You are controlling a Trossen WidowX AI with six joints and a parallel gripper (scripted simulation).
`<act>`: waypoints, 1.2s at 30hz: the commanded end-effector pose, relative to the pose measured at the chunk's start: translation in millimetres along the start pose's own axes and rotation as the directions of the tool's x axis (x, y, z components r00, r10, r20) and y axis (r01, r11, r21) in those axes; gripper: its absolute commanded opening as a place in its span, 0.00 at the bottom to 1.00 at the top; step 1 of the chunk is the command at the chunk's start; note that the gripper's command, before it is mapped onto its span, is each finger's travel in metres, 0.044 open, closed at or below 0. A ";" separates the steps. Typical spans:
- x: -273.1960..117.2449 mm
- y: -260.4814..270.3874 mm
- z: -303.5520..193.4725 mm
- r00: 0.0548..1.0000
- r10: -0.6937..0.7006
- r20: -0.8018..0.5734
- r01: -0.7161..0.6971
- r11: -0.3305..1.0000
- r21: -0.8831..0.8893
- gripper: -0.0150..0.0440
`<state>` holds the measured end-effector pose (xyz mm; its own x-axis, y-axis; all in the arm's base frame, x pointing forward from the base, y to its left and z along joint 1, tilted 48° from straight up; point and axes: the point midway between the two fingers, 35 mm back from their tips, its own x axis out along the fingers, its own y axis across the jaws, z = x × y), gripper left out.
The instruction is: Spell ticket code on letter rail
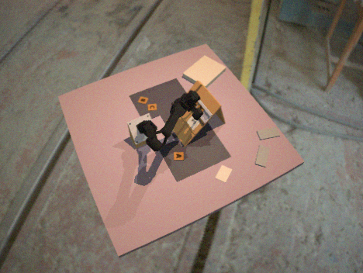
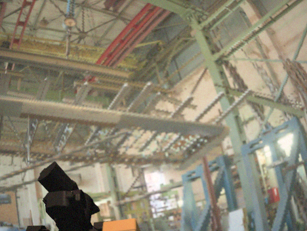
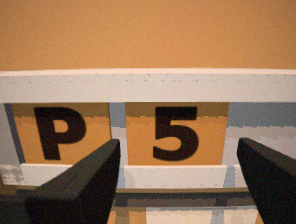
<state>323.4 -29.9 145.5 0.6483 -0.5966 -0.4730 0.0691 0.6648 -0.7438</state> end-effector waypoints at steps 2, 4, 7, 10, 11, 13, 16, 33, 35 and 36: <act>-4.0 0.2 0.0 1.000 -0.003 -0.002 0.003 1.000 0.004 0.75; -5.3 0.6 0.1 1.000 -0.003 -0.002 0.003 1.000 0.004 0.75; -7.3 1.0 0.2 1.000 -0.002 -0.002 0.002 1.000 0.004 0.75; -9.3 1.4 0.3 1.000 -0.002 -0.002 0.002 1.000 0.004 0.75; -10.0 1.5 0.3 1.000 -0.002 -0.002 0.002 1.000 0.004 0.75; -11.3 1.7 0.3 1.000 -0.002 -0.002 0.002 1.000 0.004 0.75; -13.3 2.0 0.4 1.000 -0.002 -0.002 0.002 1.000 0.004 0.75; -24.2 2.1 0.3 1.000 -0.002 -0.003 0.002 1.000 0.004 0.75; -25.4 1.9 0.2 1.000 -0.002 -0.003 0.002 1.000 0.004 0.75; -25.9 1.8 0.2 1.000 -0.002 -0.003 0.002 1.000 0.004 0.75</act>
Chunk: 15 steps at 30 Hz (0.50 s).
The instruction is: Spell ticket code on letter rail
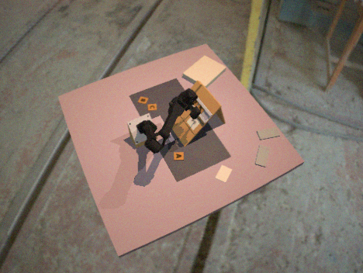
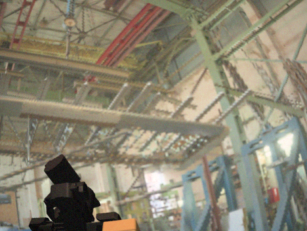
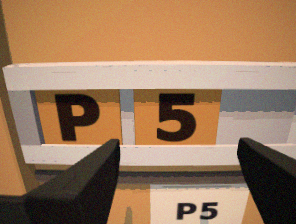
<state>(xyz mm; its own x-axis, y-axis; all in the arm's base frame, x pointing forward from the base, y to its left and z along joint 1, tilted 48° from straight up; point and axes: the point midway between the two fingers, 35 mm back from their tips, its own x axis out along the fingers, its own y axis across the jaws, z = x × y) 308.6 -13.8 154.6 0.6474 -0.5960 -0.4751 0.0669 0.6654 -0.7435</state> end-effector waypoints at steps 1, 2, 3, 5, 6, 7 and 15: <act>-3.1 -1.2 -0.1 1.000 -0.003 -0.001 0.003 1.000 0.005 0.75; -3.6 -1.4 -0.2 1.000 -0.003 -0.001 0.003 1.000 0.005 0.75; -4.2 -1.6 -0.2 1.000 -0.003 -0.001 0.003 1.000 0.005 0.75; -5.2 -2.1 -0.2 1.000 -0.003 -0.001 0.003 1.000 0.005 0.75; -5.5 -2.2 -0.2 1.000 -0.003 -0.001 0.003 1.000 0.005 0.75; -3.4 -0.7 -0.1 1.000 0.000 0.000 0.000 1.000 0.000 0.71; -3.4 -0.7 -0.1 1.000 0.000 0.000 0.000 1.000 0.000 0.35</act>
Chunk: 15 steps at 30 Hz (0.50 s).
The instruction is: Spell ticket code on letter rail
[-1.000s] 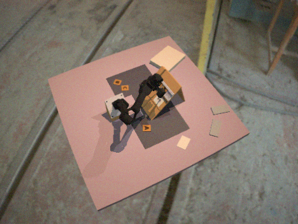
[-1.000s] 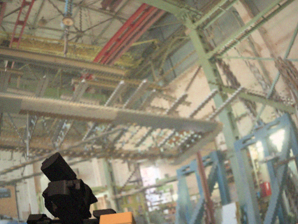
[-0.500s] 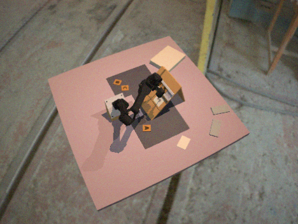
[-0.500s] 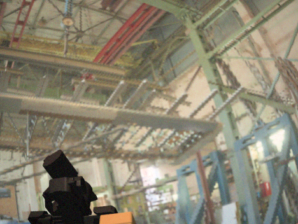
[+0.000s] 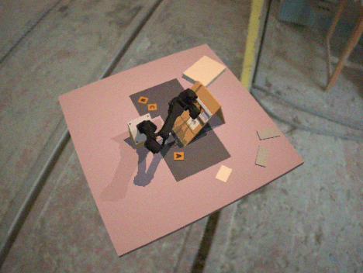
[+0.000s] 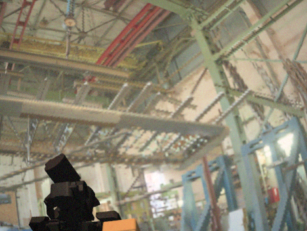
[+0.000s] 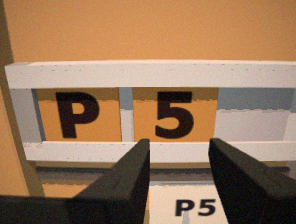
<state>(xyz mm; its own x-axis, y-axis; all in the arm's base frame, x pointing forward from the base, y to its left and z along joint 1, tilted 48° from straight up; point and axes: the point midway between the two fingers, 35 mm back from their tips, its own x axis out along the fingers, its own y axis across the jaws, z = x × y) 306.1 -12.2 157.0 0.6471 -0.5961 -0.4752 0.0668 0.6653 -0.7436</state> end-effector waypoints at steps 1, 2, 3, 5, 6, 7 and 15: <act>0.3 0.1 0.0 1.000 0.000 0.000 0.000 1.000 0.000 0.31; 0.3 0.1 0.0 1.000 0.000 0.000 0.000 1.000 0.000 0.26; 0.3 0.1 0.0 1.000 0.000 0.000 0.000 1.000 0.000 0.25; 0.3 0.1 0.0 1.000 0.000 0.000 0.000 1.000 0.000 0.25; 0.3 0.1 0.0 1.000 0.000 0.000 0.000 1.000 0.000 0.25; 0.3 0.1 0.0 1.000 0.000 0.000 0.000 1.000 0.000 0.25; 1.5 -0.4 1.7 1.000 0.006 -0.022 -0.006 1.000 0.000 0.25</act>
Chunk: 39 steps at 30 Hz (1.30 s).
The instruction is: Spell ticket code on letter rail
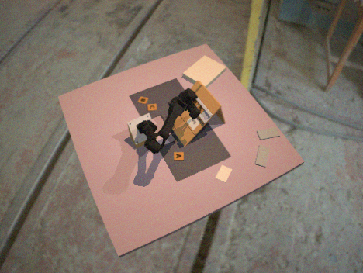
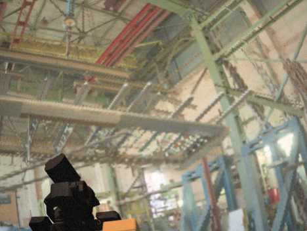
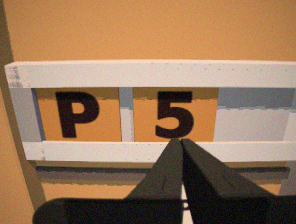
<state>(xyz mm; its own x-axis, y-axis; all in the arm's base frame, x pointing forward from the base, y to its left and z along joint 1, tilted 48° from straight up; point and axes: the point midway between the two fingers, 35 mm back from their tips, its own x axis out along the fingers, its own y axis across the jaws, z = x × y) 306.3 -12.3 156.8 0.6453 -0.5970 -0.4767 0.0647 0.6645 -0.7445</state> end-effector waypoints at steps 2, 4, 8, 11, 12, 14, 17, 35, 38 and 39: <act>4.6 -2.3 6.1 0.997 0.019 -0.081 -0.019 1.000 0.002 0.25; 7.8 -4.7 10.1 0.988 0.030 -0.151 -0.030 1.000 0.004 0.25; 13.0 -11.1 15.9 0.955 0.042 -0.293 -0.041 0.999 0.011 0.25; 15.6 -17.3 18.6 0.917 0.041 -0.398 -0.038 0.999 0.016 0.25; 16.2 -19.7 19.3 0.901 0.039 -0.432 -0.035 0.999 0.017 0.25; 17.0 -24.7 20.3 0.866 0.032 -0.499 -0.026 0.999 0.018 0.25; 17.2 -33.2 21.3 0.804 0.014 -0.595 -0.006 1.000 0.015 0.25; 17.8 -36.0 21.7 0.770 0.002 -0.639 0.007 1.000 0.011 0.25; 19.2 -35.5 21.6 0.770 0.002 -0.638 0.007 1.000 0.011 0.25; 19.7 -35.4 21.6 0.770 0.002 -0.638 0.007 1.000 0.011 0.25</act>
<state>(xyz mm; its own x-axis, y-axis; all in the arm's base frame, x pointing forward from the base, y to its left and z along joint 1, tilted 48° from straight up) 332.2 -37.1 185.5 0.0168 -0.7470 -0.6646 0.0721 0.6638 -0.7444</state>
